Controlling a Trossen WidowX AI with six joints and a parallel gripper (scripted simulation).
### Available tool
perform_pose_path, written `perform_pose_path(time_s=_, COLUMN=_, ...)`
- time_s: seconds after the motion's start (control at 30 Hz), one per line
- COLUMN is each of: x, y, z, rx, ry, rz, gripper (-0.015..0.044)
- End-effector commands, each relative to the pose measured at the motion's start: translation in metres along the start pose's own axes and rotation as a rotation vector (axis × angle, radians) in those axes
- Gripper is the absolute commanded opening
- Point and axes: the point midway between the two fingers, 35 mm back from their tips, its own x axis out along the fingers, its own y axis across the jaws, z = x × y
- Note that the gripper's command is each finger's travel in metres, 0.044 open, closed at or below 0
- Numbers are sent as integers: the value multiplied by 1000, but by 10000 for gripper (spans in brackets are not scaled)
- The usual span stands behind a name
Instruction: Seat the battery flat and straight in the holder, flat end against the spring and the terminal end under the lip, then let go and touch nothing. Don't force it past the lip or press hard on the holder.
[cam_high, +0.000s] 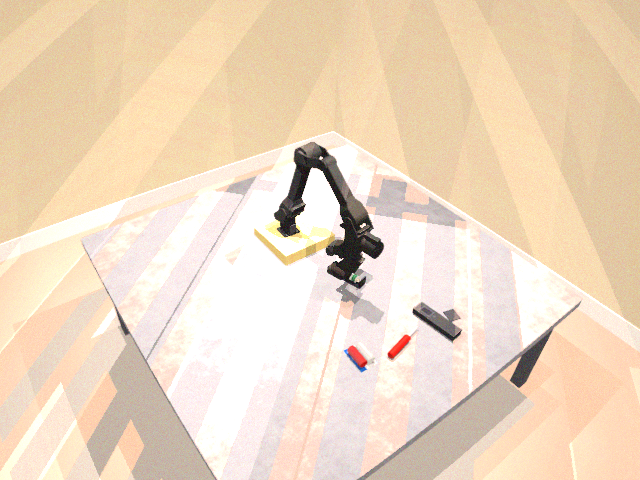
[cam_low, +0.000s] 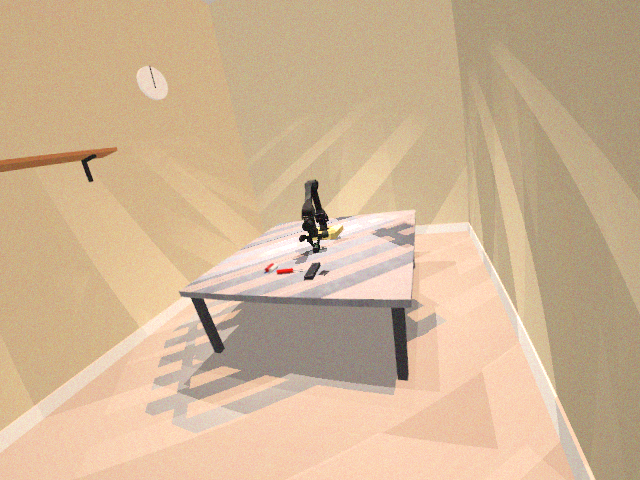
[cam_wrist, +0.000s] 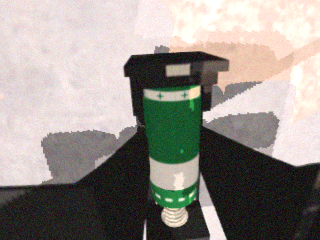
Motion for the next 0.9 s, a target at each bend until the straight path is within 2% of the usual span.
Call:
perform_pose_path(time_s=0.0, x=0, y=0, z=1, rx=-4, ry=-1, rz=0, gripper=85)
perform_pose_path(time_s=0.17, x=0, y=0, z=1, rx=-4, ry=0, rz=0, gripper=85)
perform_pose_path(time_s=0.3, x=0, y=0, z=1, rx=-4, ry=0, rz=0, gripper=187)
perform_pose_path(time_s=0.7, x=-15, y=0, z=1, rx=0, ry=0, rz=1, gripper=187)
perform_pose_path(time_s=0.77, x=-18, y=0, z=1, rx=0, ry=-1, rz=0, gripper=240)
perform_pose_path(time_s=0.87, x=-46, y=0, z=-1, rx=0, ry=0, rz=0, gripper=318)
